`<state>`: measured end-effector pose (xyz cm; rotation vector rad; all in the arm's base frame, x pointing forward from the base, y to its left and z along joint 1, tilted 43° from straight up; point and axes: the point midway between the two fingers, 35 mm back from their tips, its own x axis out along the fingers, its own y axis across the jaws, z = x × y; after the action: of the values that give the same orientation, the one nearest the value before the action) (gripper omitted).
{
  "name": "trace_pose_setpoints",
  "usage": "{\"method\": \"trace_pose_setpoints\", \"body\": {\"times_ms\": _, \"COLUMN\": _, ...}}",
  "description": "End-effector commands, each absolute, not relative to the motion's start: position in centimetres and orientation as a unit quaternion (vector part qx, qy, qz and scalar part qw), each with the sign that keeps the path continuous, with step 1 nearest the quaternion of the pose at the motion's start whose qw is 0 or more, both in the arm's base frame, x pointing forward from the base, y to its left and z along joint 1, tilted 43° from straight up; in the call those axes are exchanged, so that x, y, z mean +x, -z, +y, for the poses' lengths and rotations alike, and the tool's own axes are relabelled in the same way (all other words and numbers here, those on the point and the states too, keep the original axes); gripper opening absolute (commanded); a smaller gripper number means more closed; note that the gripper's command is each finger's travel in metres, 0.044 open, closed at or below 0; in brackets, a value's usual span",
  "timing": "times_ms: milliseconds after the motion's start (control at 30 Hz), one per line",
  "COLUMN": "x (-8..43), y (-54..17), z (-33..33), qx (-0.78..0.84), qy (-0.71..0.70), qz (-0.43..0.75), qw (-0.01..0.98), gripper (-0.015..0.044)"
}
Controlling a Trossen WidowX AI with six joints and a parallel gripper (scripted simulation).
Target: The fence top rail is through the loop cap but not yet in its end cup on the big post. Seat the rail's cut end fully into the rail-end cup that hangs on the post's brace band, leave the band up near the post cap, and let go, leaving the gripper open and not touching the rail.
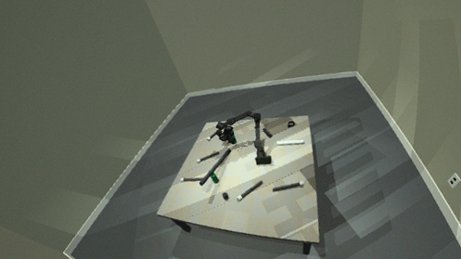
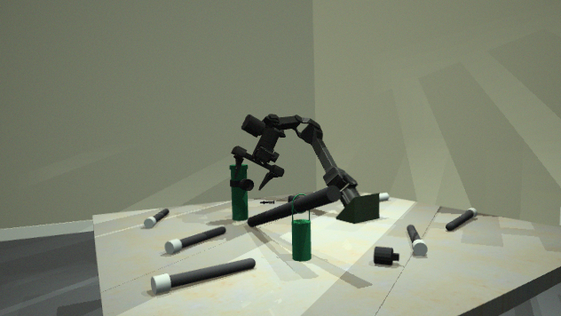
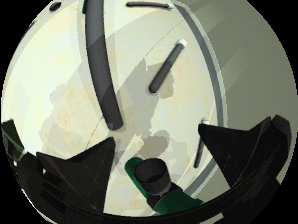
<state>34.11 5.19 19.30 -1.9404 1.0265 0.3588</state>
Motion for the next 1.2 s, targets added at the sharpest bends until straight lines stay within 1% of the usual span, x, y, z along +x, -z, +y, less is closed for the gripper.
{"method": "trace_pose_setpoints", "body": {"times_ms": 0, "x": 34.1, "y": -19.2, "z": 7.7, "qx": -0.729, "qy": -0.106, "qz": 0.425, "qw": 0.526, "gripper": 0.044}}
{"method": "trace_pose_setpoints", "body": {"times_ms": 267, "x": 33.2, "y": -18.6, "z": 13.7, "qx": -0.555, "qy": 0.004, "qz": 0.436, "qw": 0.708, "gripper": 0.044}}
{"method": "trace_pose_setpoints", "body": {"times_ms": 500, "x": 31.6, "y": -18.3, "z": 18.1, "qx": -0.377, "qy": 0.108, "qz": 0.421, "qw": 0.818, "gripper": 0.044}}
{"method": "trace_pose_setpoints", "body": {"times_ms": 633, "x": 31.3, "y": -18.3, "z": 18.9, "qx": -0.332, "qy": 0.133, "qz": 0.413, "qw": 0.838, "gripper": 0.044}}
{"method": "trace_pose_setpoints", "body": {"times_ms": 1100, "x": 31.3, "y": -18.3, "z": 18.9, "qx": -0.332, "qy": 0.133, "qz": 0.413, "qw": 0.838, "gripper": 0.044}}
{"method": "trace_pose_setpoints", "body": {"times_ms": 1167, "x": 31.4, "y": -18.1, "z": 18.8, "qx": -0.353, "qy": 0.125, "qz": 0.423, "qw": 0.825, "gripper": 0.044}}
